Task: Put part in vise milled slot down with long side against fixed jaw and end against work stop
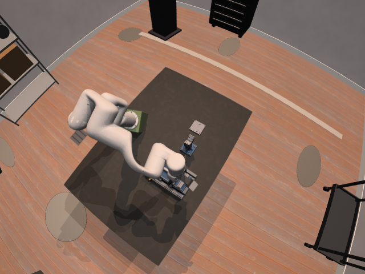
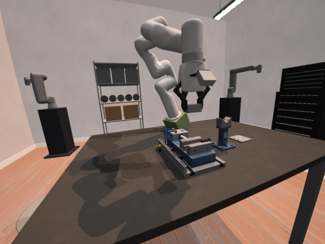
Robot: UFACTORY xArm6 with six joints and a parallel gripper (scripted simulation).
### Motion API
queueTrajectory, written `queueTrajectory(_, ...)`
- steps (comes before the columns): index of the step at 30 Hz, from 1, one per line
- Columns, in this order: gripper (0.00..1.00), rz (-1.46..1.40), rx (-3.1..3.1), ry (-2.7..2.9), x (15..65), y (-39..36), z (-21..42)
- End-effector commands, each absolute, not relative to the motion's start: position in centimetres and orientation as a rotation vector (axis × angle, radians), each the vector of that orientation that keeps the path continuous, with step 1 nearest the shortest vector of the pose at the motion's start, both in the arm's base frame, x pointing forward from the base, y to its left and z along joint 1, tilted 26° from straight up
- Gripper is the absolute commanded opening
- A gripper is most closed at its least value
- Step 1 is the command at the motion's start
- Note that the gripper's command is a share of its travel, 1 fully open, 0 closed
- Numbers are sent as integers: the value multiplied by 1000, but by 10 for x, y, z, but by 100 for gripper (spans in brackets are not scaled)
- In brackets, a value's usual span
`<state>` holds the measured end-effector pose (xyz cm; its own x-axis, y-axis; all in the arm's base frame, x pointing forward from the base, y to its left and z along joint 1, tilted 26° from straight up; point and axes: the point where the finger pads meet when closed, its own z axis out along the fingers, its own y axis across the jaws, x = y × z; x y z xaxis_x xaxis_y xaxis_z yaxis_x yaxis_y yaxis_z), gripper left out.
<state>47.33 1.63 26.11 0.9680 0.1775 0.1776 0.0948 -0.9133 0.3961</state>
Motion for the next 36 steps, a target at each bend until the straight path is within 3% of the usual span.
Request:
queueTrajectory(1,0,298,2722,212,474,15,264)
queueTrajectory(36,0,293,2717,238,475,12,265)
